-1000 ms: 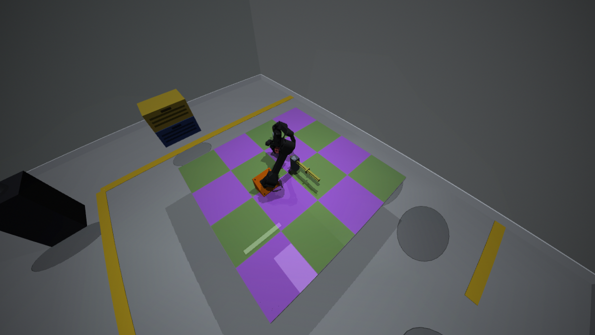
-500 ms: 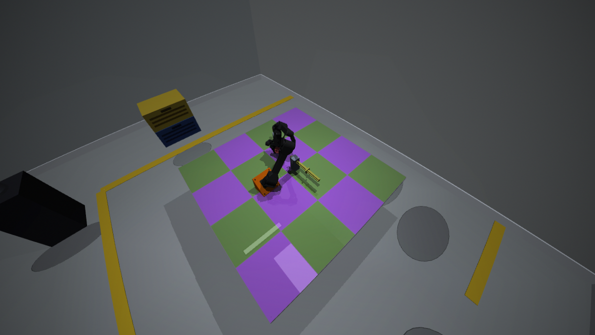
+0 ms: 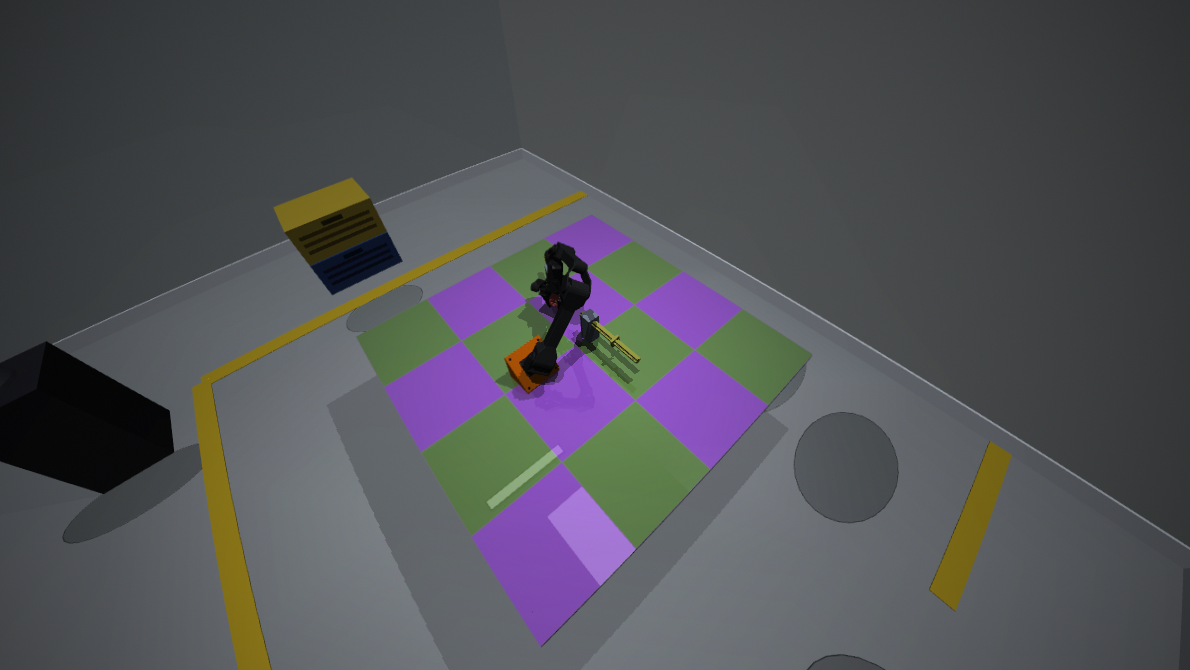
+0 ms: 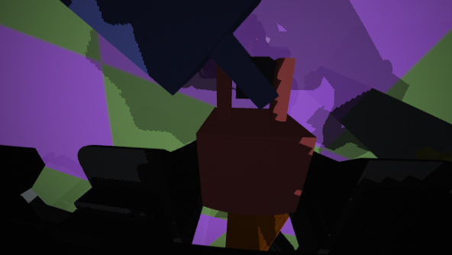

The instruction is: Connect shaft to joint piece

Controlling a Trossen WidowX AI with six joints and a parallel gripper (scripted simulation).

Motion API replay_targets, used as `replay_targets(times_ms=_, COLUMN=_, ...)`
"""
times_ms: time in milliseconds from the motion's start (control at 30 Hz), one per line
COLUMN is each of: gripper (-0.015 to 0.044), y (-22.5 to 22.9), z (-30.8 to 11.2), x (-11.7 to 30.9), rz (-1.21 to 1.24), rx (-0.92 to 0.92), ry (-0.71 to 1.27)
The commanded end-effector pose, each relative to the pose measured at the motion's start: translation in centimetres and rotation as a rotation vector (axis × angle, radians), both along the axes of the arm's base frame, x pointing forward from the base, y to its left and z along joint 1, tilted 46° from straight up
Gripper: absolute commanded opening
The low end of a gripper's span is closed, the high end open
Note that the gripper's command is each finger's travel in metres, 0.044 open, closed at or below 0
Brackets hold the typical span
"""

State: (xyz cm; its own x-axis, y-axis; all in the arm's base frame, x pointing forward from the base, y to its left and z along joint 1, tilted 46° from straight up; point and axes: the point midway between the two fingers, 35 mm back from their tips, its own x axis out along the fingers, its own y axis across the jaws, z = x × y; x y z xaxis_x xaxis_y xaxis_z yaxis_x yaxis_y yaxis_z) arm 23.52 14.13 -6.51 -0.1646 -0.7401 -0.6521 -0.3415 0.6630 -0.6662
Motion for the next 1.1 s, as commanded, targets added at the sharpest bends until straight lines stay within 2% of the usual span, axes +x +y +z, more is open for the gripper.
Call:
replay_targets(times_ms=0, gripper=0.0147, y=0.0, z=0.0, x=0.0, rz=0.000, rx=0.000, ry=0.000)
replay_targets(times_ms=33, gripper=0.0147, y=0.0, z=0.0, x=0.0, rz=0.000, rx=0.000, ry=0.000)
replay_targets(times_ms=233, gripper=0.0000, y=0.0, z=0.0, x=0.0, rz=0.000, rx=0.000, ry=0.000)
replay_targets(times_ms=467, gripper=0.0000, y=-0.1, z=0.1, x=0.0, rz=0.021, rx=0.001, ry=0.014)
replay_targets(times_ms=1067, gripper=0.0000, y=-1.1, z=0.8, x=0.7, rz=0.252, rx=0.017, ry=0.183)
